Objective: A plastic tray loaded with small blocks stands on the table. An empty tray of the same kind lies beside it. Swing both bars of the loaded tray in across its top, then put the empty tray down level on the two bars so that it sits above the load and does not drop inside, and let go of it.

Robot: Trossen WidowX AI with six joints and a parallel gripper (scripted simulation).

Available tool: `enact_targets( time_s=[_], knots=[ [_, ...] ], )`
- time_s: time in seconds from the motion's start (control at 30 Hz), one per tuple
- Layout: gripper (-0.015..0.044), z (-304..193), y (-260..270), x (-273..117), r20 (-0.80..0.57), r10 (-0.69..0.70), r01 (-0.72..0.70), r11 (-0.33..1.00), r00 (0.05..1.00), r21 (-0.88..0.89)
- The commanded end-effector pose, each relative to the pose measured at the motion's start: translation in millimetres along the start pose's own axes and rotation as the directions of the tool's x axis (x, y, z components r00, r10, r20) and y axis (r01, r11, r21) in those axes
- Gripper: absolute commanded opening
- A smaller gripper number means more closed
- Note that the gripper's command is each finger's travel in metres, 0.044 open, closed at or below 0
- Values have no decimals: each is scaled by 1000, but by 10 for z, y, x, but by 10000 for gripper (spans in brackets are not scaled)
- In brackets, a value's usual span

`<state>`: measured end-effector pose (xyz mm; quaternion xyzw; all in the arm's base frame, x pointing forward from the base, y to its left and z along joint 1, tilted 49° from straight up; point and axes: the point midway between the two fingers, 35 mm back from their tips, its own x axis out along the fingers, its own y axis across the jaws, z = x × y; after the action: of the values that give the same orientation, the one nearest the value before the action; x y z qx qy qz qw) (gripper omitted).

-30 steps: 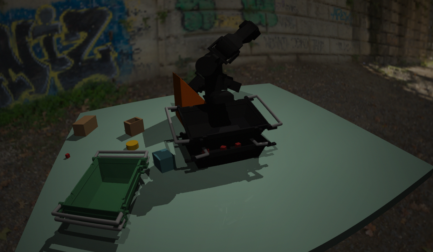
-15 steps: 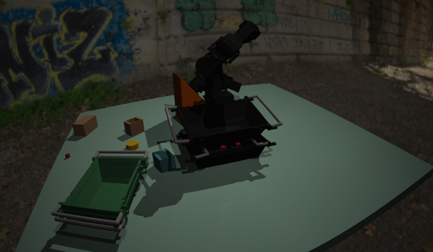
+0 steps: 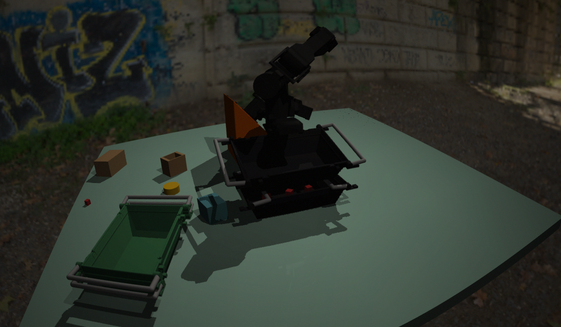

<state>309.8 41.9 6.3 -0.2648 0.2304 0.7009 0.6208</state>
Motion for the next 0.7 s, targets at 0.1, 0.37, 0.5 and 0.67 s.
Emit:
enact_targets(
  time_s=[0.1, 0.37, 0.5, 0.67],
  knots=[
    [0, 1, 2, 4, 0, 1, -1, 1000, 1000, 0],
    [0, 34, 57, 117, 0, 21, -21, 1000, 1000, 0],
    [0, 35, 58, 121, 0, 22, -22, 1000, 1000, 0],
    [0, 35, 58, 121, 0, 22, -22, 1000, 1000, 0]
  ],
)
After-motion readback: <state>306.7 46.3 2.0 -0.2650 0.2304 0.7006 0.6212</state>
